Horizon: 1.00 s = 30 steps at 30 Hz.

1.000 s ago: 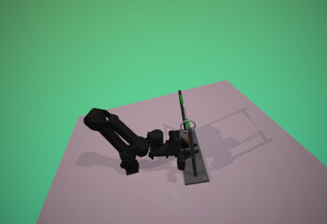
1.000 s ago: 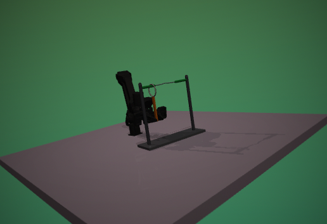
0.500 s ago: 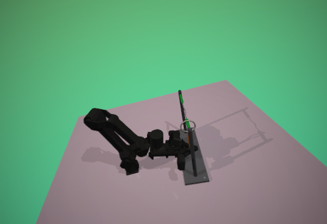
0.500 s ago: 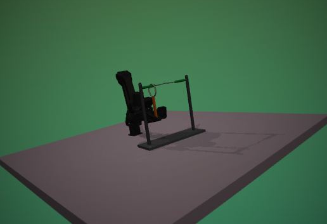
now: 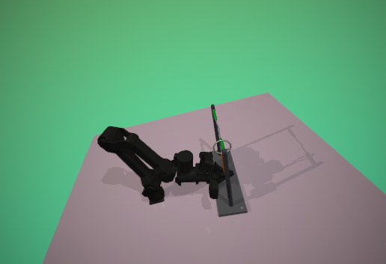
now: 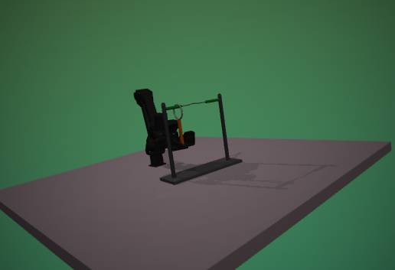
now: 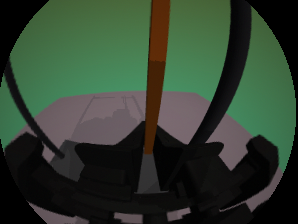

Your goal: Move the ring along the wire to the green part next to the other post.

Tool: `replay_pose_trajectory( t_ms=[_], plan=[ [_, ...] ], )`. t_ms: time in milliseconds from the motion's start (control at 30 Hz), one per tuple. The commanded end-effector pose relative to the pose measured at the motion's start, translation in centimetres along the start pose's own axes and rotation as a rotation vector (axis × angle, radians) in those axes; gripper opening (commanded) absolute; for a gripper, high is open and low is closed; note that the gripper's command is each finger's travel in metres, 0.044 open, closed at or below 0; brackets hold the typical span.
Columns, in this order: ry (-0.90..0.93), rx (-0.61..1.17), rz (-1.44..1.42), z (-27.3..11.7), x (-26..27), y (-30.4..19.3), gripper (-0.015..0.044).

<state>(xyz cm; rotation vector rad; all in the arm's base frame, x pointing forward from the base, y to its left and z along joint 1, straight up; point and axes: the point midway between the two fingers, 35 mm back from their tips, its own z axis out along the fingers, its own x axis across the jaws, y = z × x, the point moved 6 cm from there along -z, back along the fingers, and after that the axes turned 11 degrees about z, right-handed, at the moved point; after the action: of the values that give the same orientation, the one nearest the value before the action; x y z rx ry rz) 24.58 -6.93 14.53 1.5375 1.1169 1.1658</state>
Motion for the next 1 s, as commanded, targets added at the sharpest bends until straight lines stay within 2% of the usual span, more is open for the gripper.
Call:
replay_pose_trajectory(
  t_ms=[0,967],
  plan=[
    [0.005,-0.011,-0.003,-0.05,0.13,0.97,-0.015],
    [0.006,-0.011,-0.003,-0.26,0.49,1.81,-0.015]
  ],
)
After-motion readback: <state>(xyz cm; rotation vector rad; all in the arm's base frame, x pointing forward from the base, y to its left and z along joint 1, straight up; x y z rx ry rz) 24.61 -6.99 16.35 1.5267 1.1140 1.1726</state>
